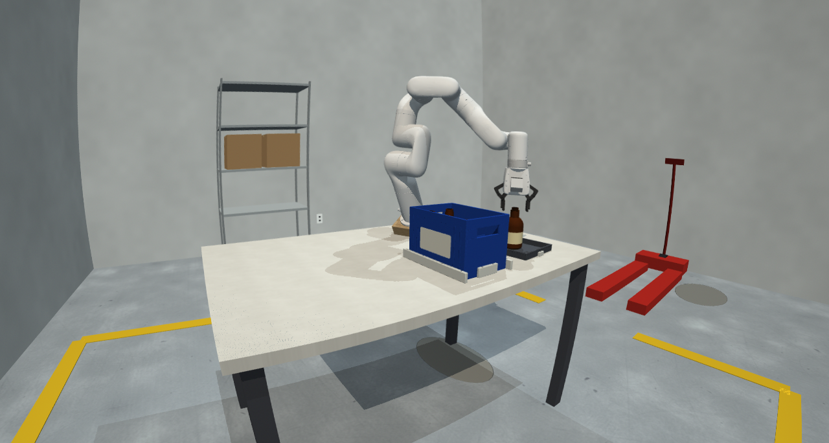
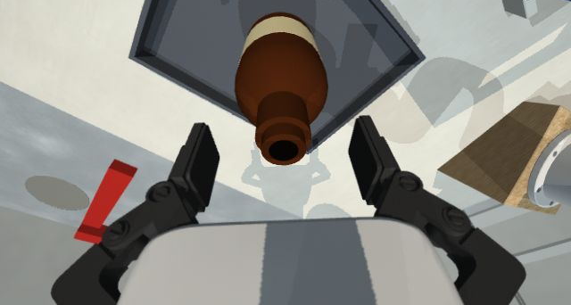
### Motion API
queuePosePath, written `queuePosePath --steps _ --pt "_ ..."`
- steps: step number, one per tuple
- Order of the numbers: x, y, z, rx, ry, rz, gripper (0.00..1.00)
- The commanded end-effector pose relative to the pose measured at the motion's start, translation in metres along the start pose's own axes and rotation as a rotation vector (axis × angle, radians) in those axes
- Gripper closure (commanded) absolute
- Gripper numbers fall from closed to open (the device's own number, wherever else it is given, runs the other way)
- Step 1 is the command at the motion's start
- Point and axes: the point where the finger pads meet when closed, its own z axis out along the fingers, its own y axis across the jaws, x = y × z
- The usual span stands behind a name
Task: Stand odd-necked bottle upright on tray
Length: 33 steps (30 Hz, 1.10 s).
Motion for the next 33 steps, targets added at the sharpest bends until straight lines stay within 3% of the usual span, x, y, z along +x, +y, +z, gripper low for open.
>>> queuePosePath --steps 1,10,33 --pt "0.0 -0.001 -0.004 0.004 0.0 0.0 0.0" --pt "0.0 -0.001 -0.014 0.004 0.0 0.0 0.0" --pt "0.0 -0.001 -0.066 0.004 0.0 0.0 0.0"
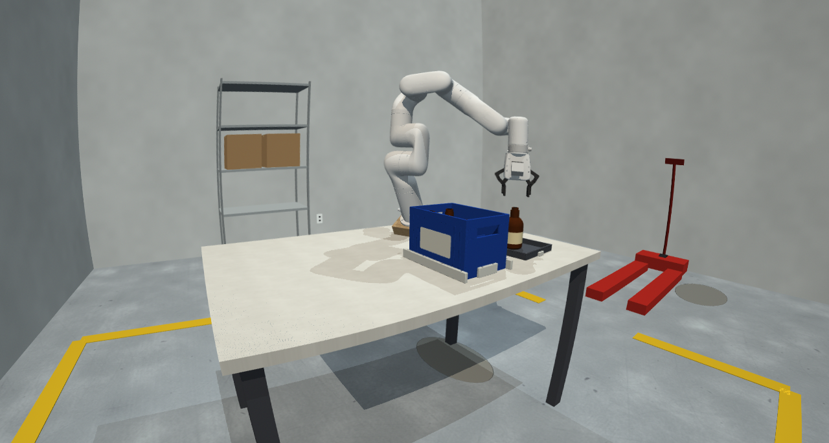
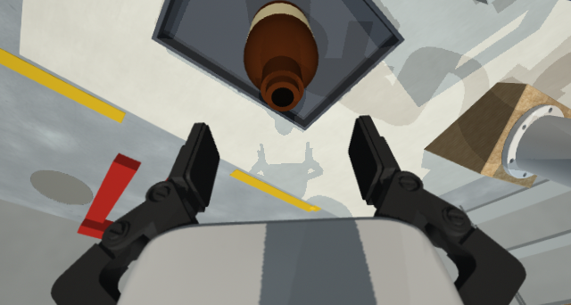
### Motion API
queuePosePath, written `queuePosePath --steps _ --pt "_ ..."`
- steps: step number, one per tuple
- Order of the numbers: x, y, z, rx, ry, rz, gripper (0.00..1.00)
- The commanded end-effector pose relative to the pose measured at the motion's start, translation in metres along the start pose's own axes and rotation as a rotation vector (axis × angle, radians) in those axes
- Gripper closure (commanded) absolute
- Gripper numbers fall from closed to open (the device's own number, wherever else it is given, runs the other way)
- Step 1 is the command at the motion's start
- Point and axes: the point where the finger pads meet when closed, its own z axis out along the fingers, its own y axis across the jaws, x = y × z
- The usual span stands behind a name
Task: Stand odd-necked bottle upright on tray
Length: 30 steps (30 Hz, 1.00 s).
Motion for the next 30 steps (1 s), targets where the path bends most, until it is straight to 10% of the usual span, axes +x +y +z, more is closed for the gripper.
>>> queuePosePath --steps 1,25,26,30 --pt "0.0 -0.001 -0.013 0.004 0.0 0.0 0.0" --pt "0.0 -0.001 -0.031 0.004 0.0 0.0 0.0" --pt "0.0 -0.001 -0.031 0.004 0.0 0.0 1.0" --pt "0.0 -0.001 -0.031 0.004 0.0 0.0 1.0"
